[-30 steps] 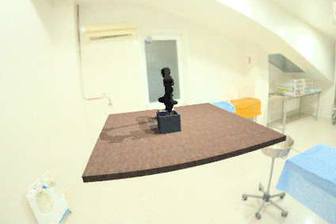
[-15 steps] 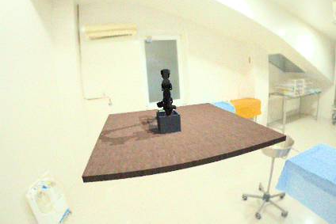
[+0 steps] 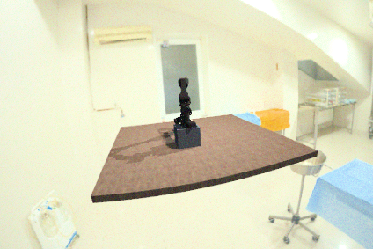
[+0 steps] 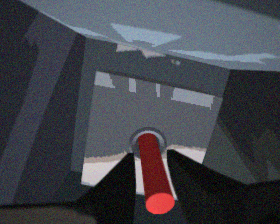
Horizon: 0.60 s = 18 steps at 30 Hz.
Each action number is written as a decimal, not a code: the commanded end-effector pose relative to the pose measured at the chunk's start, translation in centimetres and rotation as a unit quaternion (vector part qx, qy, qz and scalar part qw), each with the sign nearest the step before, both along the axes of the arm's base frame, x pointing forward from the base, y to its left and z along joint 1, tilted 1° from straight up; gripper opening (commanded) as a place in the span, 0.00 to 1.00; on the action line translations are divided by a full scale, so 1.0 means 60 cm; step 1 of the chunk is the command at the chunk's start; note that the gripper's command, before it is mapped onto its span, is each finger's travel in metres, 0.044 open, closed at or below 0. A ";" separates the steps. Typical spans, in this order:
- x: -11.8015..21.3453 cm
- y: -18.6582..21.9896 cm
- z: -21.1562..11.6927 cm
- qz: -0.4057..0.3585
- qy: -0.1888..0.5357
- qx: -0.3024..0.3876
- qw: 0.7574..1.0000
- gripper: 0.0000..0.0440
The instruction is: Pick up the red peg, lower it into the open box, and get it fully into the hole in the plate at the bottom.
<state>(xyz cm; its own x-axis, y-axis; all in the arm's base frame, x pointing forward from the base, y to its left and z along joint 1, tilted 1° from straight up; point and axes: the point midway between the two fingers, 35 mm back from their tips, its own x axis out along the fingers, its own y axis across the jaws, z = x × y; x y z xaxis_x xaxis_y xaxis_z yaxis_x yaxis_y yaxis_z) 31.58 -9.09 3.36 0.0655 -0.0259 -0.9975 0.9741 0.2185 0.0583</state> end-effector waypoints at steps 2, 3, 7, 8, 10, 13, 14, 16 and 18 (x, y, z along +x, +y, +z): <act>0.002 -0.001 0.003 0.004 0.002 0.011 1.000 0.23; 0.003 -0.001 0.004 0.004 0.002 0.015 1.000 0.23; 0.012 -0.002 0.019 0.002 -0.005 0.039 0.999 0.32; 0.015 -0.003 0.023 0.001 -0.009 0.046 0.999 0.33; 0.019 -0.004 0.032 -0.001 -0.015 0.059 0.998 0.35; 0.024 -0.006 0.045 -0.004 -0.025 0.077 0.997 0.38; 0.025 -0.006 0.049 -0.005 -0.028 0.082 0.996 0.39; 0.029 -0.008 0.058 -0.006 -0.034 0.092 0.995 0.40; 0.032 -0.010 0.068 -0.007 -0.041 0.101 0.994 0.42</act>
<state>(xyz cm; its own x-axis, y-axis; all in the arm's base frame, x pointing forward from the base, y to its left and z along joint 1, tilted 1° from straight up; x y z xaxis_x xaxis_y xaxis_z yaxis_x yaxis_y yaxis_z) 33.28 -9.62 6.87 0.1336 0.1574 -0.9785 0.9700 0.1818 0.1616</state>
